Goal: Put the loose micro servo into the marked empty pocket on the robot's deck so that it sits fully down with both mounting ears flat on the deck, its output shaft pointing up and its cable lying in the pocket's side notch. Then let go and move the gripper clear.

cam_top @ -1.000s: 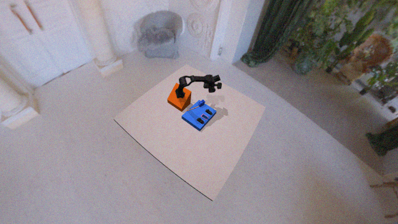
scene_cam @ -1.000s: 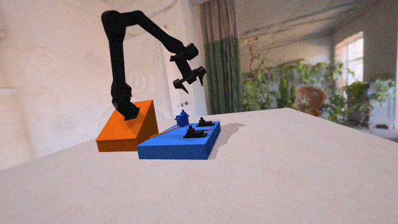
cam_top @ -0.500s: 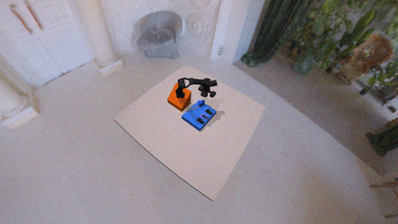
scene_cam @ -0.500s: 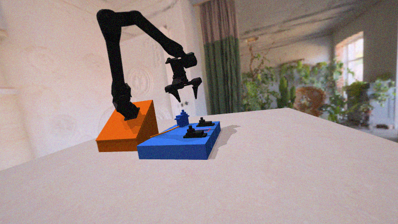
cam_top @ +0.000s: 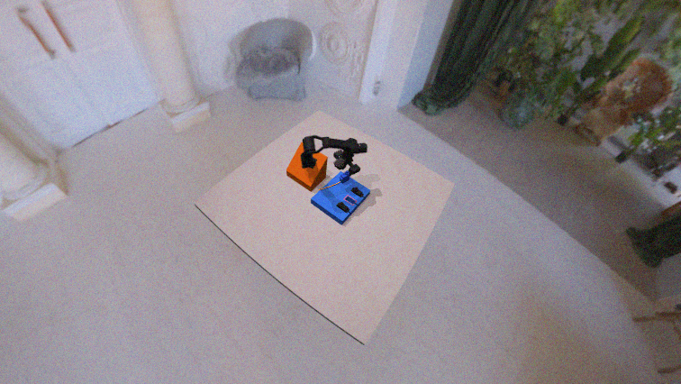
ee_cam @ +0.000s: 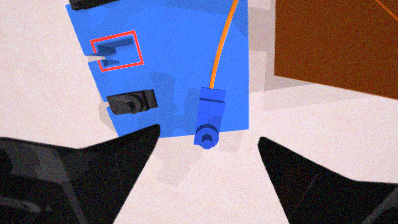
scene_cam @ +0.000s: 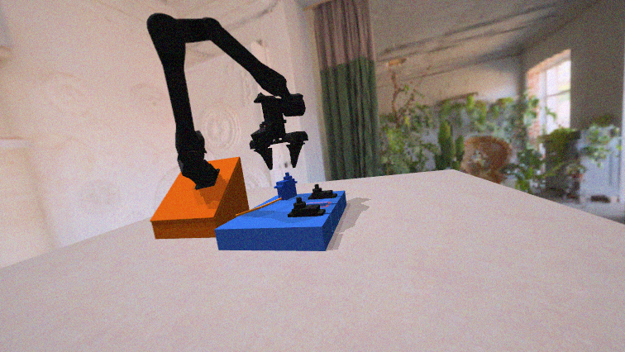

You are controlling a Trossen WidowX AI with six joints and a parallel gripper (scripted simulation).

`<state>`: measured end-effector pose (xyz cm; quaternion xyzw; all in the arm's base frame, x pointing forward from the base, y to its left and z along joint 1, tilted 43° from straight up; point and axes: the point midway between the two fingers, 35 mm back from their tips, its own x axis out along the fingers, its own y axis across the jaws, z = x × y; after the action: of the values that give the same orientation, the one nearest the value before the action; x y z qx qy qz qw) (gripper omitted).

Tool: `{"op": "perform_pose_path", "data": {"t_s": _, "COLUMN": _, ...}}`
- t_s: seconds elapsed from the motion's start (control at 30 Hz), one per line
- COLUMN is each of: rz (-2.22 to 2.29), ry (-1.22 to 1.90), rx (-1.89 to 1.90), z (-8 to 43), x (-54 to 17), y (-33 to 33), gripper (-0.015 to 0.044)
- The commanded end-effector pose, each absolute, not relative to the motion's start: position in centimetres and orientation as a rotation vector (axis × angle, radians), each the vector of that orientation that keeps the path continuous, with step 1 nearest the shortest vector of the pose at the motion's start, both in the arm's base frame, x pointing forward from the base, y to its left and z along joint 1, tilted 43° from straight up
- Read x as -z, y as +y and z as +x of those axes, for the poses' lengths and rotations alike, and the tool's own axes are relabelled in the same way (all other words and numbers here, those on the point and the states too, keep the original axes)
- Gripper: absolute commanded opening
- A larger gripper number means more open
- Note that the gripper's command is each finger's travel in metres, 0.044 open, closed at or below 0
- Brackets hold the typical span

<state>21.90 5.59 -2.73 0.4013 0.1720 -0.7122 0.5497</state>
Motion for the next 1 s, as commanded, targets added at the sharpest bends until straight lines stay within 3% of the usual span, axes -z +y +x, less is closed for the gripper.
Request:
{"op": "perform_pose_path", "data": {"t_s": 0.0, "rz": 0.943, "ry": 0.379, "rx": 1.699, "z": 21.6, "x": 2.5, "y": 5.1, "gripper": 0.0440}}
{"op": "perform_pose_path", "data": {"t_s": 0.93, "rz": 0.941, "ry": 0.377, "rx": 1.698, "z": 21.1, "x": 6.0, "y": 2.0, "gripper": 0.0440}}
{"op": "perform_pose_path", "data": {"t_s": 0.97, "rz": 0.941, "ry": 0.377, "rx": 1.698, "z": 21.1, "x": 6.0, "y": 2.0, "gripper": 0.0414}}
